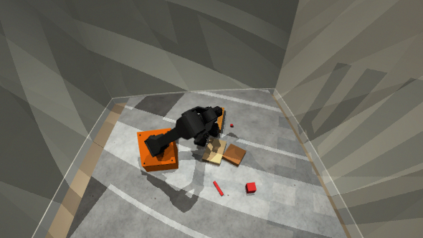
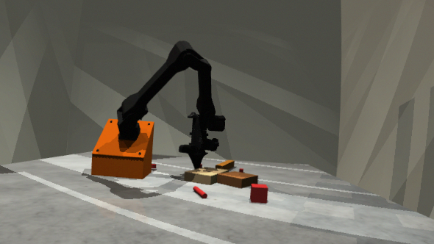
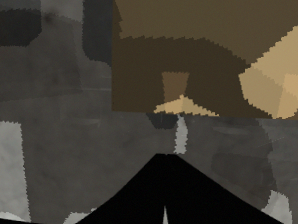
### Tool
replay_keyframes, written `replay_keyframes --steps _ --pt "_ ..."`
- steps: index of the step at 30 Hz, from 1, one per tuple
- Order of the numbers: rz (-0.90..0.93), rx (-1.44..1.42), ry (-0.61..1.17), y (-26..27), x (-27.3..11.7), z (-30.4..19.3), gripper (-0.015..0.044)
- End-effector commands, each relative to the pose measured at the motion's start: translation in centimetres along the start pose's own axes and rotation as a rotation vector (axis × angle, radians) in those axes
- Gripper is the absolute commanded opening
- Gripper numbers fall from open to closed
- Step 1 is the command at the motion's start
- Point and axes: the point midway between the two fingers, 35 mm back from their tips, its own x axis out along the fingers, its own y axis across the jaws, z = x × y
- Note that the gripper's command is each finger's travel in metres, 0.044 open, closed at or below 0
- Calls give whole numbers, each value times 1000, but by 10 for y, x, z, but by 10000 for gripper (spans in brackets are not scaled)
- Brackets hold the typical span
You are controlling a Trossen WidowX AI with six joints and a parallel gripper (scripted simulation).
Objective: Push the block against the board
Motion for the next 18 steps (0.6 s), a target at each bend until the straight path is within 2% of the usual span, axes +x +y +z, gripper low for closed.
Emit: replay_keyframes --steps 1,18 --pt "-10 -16 -4 -2 12 -3 0" --pt "-8 -15 -4 0 11 10 0"
